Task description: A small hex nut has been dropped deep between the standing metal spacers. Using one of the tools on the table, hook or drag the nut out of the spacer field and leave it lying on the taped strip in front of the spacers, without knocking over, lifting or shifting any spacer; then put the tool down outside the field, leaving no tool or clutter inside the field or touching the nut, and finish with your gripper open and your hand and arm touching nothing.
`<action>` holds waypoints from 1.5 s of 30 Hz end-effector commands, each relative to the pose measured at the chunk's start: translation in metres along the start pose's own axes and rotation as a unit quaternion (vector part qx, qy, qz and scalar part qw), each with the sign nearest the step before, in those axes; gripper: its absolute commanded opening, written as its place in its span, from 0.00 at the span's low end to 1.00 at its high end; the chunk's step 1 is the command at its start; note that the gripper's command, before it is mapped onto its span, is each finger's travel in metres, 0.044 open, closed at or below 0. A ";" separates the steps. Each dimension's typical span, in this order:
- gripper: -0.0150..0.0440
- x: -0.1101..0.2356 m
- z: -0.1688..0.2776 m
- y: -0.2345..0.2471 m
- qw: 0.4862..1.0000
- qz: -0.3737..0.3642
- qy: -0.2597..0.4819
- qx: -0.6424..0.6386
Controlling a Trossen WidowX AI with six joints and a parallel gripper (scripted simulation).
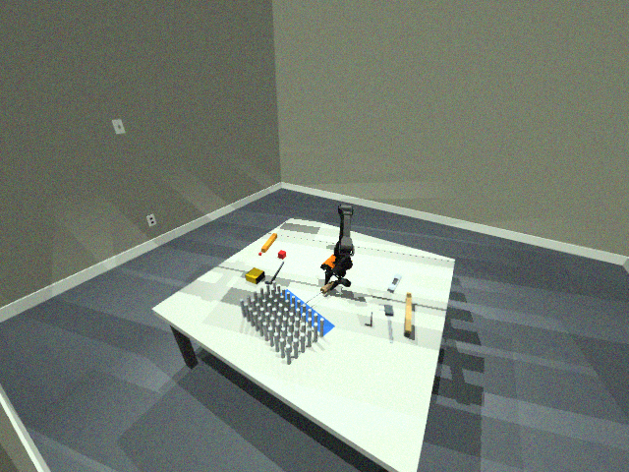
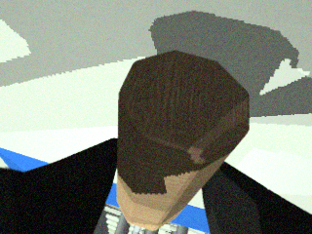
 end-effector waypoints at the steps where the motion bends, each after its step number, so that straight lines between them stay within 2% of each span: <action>1: 0.25 -0.001 0.004 -0.002 1.000 0.002 0.004 0.000; 45: 0.25 -0.020 0.034 -0.009 1.000 0.003 0.005 0.001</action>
Point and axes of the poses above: the point midway between the two fingers, 35 mm back from their tips, its own x axis back along the fingers, its own y axis across the jaws, z = x × y, the point moved 3 cm from there along x, back along the fingers, and after that the axes turned 11 degrees about -x, right-handed, at the moved point
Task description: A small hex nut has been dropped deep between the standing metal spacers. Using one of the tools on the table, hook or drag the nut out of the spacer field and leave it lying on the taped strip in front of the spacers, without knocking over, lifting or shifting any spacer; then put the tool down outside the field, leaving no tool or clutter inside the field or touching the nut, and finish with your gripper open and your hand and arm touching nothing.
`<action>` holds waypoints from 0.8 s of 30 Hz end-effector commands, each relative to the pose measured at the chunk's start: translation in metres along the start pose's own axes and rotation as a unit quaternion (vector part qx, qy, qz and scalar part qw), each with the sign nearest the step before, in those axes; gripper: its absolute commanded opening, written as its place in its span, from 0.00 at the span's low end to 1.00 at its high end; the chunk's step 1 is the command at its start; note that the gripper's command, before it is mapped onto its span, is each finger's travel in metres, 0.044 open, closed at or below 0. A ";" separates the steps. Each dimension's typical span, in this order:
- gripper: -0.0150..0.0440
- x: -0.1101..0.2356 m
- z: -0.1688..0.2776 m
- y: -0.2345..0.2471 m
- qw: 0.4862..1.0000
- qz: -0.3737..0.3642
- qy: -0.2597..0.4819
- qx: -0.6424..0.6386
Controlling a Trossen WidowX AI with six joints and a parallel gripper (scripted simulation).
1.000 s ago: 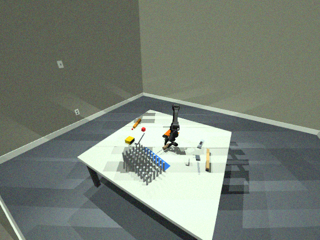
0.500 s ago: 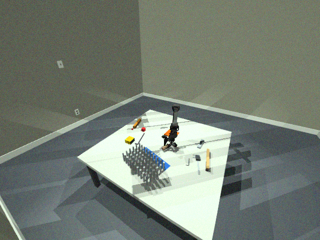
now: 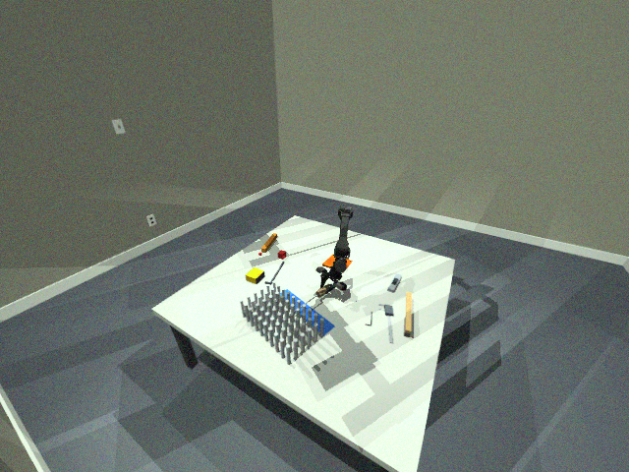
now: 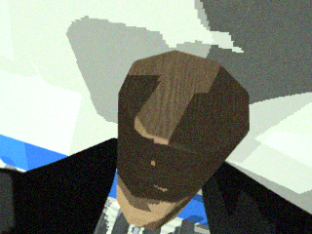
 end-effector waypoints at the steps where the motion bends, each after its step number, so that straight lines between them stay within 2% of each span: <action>1: 0.25 0.000 0.005 -0.002 1.000 0.004 0.004 -0.001; 24: 0.25 -0.010 0.021 -0.006 1.000 0.004 0.005 0.000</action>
Point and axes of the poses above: the point midway between the two fingers, 35 mm back from their tips, its own x axis back along the fingers, its own y axis across the jaws, z = x × y, the point moved 3 cm from there along x, back along the fingers, and after that the axes turned 11 degrees about -x, right-handed, at the moved point
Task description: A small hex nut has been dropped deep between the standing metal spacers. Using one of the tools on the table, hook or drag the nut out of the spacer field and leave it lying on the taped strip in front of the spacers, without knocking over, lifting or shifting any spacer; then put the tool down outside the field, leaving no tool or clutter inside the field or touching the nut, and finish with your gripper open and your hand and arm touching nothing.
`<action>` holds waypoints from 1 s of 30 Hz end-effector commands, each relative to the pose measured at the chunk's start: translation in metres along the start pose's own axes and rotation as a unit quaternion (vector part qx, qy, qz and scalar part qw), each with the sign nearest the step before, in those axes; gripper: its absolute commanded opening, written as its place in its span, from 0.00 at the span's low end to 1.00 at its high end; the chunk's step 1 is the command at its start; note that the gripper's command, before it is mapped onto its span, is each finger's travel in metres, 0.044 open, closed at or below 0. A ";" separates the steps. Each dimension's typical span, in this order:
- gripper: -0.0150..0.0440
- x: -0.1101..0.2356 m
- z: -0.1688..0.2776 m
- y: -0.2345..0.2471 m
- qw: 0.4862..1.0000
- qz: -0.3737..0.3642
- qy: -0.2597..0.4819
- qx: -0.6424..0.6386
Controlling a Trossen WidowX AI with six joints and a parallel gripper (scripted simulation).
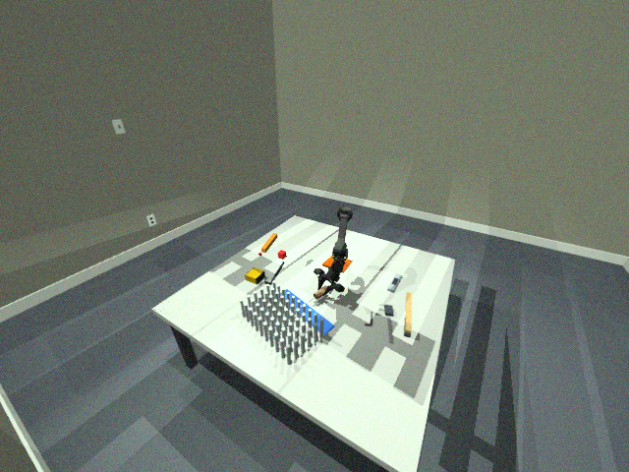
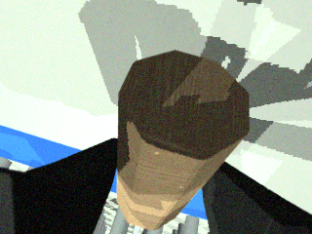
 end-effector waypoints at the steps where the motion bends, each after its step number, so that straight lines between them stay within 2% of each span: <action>1: 0.25 0.000 0.005 -0.002 1.000 0.004 0.004 0.000; 30: 0.25 -0.013 0.025 -0.006 1.000 0.004 0.006 -0.001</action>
Point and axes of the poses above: the point midway between the two fingers, 35 mm back from their tips, its own x axis back along the fingers, its own y axis across the jaws, z = x × y, the point moved 3 cm from there along x, back along the fingers, and after that the axes turned 11 degrees about -x, right-handed, at the moved point
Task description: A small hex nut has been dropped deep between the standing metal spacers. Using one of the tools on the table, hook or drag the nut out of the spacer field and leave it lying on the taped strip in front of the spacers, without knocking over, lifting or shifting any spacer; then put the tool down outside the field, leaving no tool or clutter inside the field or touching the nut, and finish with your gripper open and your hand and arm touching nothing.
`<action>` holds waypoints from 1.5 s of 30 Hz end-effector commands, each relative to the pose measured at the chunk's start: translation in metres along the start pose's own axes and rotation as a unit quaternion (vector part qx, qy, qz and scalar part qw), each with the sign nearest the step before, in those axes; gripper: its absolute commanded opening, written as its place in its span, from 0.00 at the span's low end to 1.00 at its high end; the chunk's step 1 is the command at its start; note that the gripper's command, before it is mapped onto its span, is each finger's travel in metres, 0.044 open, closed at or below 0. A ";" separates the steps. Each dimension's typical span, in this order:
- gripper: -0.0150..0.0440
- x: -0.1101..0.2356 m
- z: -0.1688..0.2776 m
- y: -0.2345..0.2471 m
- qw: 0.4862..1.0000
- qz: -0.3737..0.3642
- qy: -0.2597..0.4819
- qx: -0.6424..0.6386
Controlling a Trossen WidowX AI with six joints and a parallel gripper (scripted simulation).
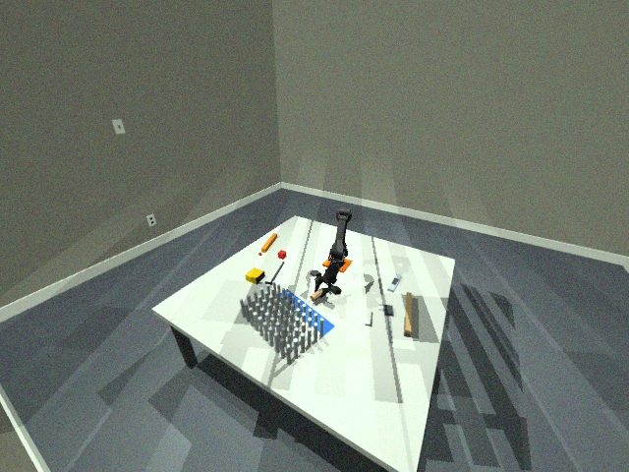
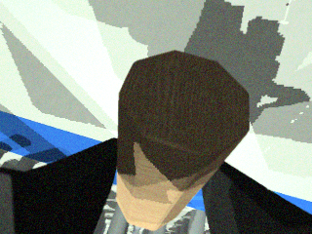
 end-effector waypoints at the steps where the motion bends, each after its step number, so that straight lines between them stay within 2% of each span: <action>1: 0.25 0.000 0.006 -0.002 1.000 0.004 0.005 0.000; 45: 0.25 -0.018 0.034 -0.007 1.000 0.004 0.006 0.000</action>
Point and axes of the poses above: the point midway between the two fingers, 35 mm back from their tips, its own x axis back along the fingers, its own y axis across the jaws, z = x × y, the point moved 3 cm from there along x, back along the fingers, and after that the axes turned 11 degrees about -x, right-handed, at the moved point
